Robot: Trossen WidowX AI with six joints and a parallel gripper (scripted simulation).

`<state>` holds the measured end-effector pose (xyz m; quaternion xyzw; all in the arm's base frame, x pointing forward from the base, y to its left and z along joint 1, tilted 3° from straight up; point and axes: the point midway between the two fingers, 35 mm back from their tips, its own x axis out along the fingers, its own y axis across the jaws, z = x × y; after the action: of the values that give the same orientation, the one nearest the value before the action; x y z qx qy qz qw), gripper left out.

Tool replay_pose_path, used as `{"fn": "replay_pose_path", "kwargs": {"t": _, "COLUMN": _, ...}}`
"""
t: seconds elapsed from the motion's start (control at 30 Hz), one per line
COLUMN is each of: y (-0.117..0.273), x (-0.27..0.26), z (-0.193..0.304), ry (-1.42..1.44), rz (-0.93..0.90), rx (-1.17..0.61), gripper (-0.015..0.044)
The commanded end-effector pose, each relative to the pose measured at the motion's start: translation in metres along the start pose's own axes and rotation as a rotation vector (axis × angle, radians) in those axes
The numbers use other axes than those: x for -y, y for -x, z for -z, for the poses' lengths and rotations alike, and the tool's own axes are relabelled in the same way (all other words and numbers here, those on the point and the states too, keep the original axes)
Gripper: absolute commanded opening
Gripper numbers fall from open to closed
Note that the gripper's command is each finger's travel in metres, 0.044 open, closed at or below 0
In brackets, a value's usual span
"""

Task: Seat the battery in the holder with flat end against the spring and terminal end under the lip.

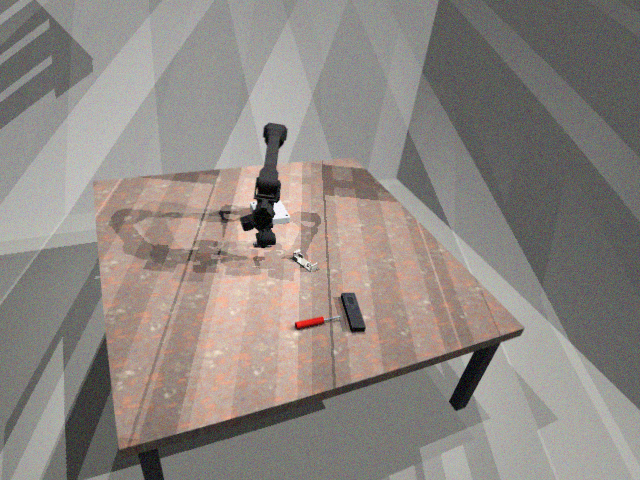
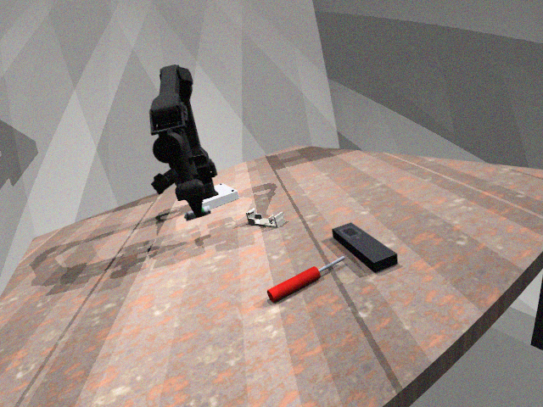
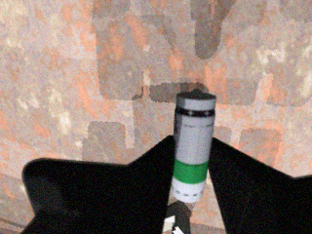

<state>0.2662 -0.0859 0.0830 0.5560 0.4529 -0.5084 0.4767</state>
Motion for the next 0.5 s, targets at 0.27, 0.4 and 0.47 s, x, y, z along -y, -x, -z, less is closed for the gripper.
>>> {"fn": "replay_pose_path", "kwargs": {"t": 0.27, "y": 0.006, "x": -0.023, "z": 0.056, "ry": -0.347, "rz": 0.0, "rx": -0.004, "gripper": 0.0067}}
{"fn": "replay_pose_path", "kwargs": {"t": 0.4, "y": 0.009, "x": -0.027, "z": 0.076, "ry": -0.478, "rz": -0.001, "rx": -0.006, "gripper": 0.0067}}
{"fn": "replay_pose_path", "kwargs": {"t": 0.47, "y": 0.01, "x": -0.029, "z": 0.086, "ry": -0.546, "rz": -0.001, "rx": -0.007, "gripper": 0.0067}}
